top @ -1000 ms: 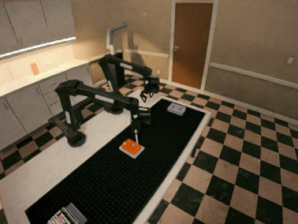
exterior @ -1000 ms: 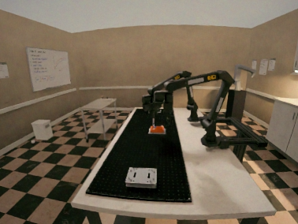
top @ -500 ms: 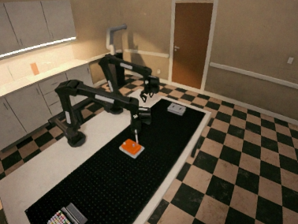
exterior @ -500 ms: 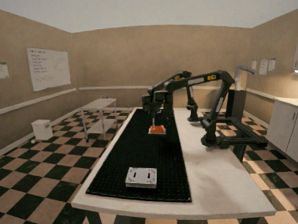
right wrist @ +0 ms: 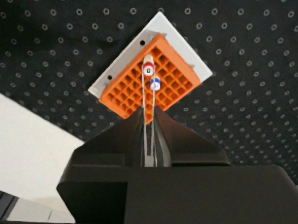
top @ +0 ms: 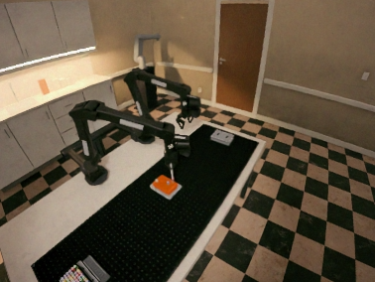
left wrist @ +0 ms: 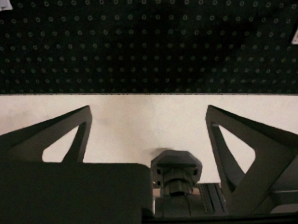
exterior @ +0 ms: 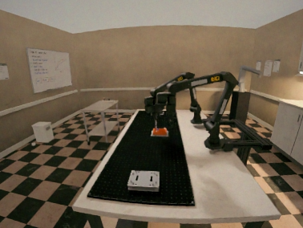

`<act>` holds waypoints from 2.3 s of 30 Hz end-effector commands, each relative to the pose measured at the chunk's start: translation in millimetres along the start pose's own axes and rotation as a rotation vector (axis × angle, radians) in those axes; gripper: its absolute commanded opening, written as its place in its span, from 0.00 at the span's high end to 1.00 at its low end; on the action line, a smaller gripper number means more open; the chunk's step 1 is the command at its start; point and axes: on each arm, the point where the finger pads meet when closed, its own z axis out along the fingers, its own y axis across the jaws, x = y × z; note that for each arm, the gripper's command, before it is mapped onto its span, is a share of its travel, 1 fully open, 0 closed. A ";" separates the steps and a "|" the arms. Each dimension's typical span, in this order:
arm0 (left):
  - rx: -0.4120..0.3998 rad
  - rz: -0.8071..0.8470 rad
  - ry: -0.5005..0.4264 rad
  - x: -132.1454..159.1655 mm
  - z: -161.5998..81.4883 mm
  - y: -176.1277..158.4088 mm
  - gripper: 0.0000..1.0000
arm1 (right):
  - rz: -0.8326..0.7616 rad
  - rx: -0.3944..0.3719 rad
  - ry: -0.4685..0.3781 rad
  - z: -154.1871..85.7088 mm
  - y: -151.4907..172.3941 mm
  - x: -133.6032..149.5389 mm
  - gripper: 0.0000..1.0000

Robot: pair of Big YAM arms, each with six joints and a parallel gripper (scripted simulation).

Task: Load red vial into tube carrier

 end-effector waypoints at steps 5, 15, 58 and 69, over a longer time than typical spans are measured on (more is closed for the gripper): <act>-0.005 0.010 -0.032 -19.7 -17.2 4.9 0.00 | -0.001 0.002 0.010 10.2 -3.2 0.8 0.91; -0.005 0.010 -0.032 -19.7 -17.2 4.9 0.00 | -0.001 0.001 0.013 12.2 -3.1 1.3 0.91; -0.005 0.010 -0.032 -19.7 -17.2 4.9 0.00 | -0.001 0.002 0.010 19.8 -3.5 0.8 0.91; -0.005 0.010 -0.032 -19.7 -17.2 4.9 0.00 | 0.000 0.001 0.011 22.6 -3.8 0.5 0.91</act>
